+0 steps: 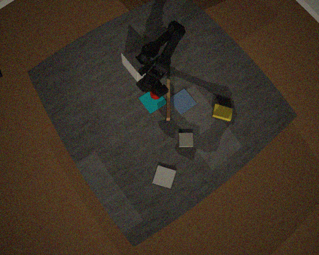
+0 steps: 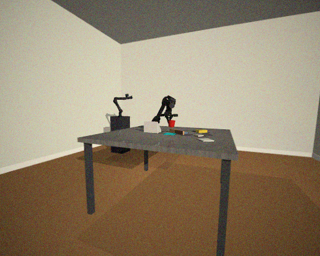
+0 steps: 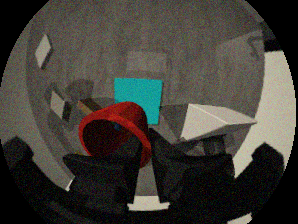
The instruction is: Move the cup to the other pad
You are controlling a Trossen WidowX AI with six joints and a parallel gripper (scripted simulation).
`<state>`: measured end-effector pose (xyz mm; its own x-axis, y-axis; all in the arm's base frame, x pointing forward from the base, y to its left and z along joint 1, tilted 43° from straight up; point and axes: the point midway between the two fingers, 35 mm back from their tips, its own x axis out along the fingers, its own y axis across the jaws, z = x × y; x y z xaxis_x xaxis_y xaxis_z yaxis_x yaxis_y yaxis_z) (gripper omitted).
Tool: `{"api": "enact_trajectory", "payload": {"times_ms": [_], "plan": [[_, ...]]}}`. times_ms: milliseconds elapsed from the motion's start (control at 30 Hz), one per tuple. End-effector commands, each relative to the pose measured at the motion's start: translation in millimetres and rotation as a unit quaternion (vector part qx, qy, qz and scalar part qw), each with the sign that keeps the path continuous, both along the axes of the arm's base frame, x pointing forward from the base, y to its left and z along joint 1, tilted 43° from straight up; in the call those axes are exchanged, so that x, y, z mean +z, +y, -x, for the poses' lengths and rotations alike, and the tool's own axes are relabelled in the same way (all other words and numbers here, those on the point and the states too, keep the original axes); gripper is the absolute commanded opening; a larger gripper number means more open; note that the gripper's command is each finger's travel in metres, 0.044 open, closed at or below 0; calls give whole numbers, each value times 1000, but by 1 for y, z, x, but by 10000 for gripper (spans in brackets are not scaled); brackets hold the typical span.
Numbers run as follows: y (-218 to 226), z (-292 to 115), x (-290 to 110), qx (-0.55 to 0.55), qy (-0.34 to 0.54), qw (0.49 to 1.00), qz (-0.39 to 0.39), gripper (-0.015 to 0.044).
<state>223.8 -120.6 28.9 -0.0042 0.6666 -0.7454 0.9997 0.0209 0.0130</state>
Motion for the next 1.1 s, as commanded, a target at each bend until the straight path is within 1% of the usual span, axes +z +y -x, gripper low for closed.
{"api": "enact_trajectory", "payload": {"times_ms": [0,1067], "plan": [[-4,8,-8,3,4,1000,-3,0],[16,10,-35,3,3,1000,-3,0]]}}
